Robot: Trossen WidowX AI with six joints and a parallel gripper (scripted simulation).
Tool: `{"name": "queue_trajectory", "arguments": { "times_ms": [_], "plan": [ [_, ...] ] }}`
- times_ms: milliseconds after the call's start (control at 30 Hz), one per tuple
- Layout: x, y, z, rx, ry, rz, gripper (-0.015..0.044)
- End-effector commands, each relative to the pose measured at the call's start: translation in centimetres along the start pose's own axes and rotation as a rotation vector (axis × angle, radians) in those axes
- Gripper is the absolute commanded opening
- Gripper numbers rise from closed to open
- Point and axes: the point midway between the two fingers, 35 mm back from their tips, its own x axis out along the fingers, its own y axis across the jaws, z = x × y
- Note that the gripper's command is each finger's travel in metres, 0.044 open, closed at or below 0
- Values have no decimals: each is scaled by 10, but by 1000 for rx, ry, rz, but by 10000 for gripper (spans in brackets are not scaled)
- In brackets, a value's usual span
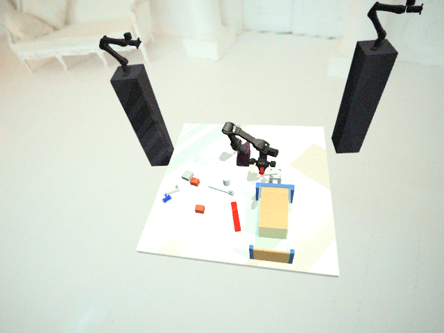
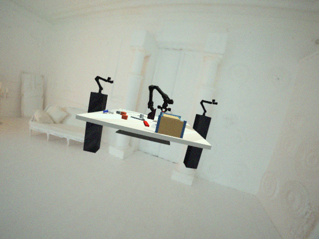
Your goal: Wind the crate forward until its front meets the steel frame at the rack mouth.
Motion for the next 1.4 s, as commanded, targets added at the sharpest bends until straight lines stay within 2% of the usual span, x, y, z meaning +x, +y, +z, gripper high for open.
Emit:
{"name": "queue_trajectory", "arguments": {
  "times_ms": [0, 1200, 1367],
  "plan": [
    [5, 5, 9, 23, -7, 2, 0],
    [16, 26, 36, 8, -10, -9, 0],
    [16, 26, 37, 8, -10, -9, 131]
  ]
}}
